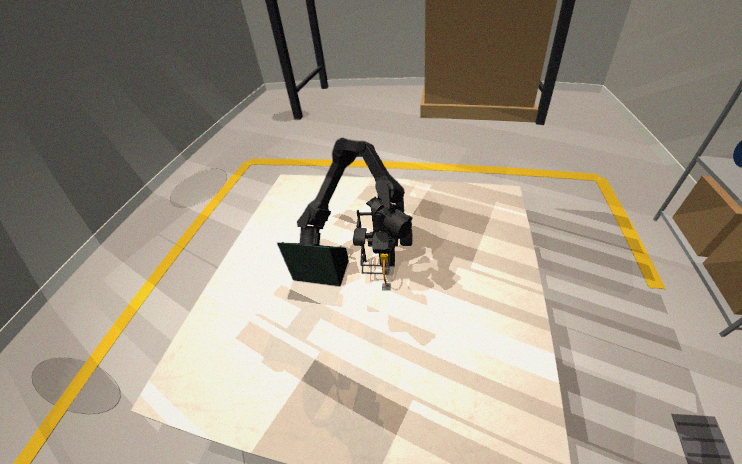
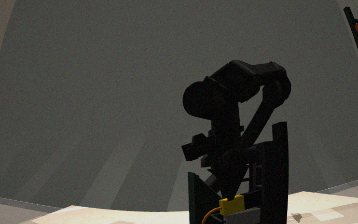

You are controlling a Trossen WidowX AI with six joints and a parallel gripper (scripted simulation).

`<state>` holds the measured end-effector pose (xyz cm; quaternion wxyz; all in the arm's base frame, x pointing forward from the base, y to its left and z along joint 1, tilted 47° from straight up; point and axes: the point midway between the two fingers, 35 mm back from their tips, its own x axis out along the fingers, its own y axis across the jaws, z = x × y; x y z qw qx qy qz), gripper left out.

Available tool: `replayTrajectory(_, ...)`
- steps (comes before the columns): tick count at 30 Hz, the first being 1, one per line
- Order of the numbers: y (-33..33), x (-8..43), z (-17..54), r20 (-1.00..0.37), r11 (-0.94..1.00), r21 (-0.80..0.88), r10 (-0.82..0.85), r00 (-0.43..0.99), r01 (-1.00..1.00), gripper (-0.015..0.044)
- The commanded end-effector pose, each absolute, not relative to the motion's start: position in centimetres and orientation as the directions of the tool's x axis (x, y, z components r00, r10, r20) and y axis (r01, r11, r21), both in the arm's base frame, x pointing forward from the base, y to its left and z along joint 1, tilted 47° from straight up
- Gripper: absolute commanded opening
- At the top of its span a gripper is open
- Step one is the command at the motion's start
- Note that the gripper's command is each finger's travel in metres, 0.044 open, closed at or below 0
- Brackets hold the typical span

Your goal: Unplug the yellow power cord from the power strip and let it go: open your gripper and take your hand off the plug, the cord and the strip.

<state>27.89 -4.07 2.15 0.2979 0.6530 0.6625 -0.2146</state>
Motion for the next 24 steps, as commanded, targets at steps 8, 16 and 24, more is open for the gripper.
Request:
replayTrajectory(8,-5.9,28.3,0.6,-0.689,0.053,0.109,0.724,0.037,0.993,0.0000)
replayTrajectory(16,-6.9,28.5,-0.3,-0.689,0.052,0.109,0.723,0.038,0.993,0.0000)
replayTrajectory(24,-6.3,28.6,-0.2,-0.686,0.049,0.110,0.727,0.040,0.993,0.0105)
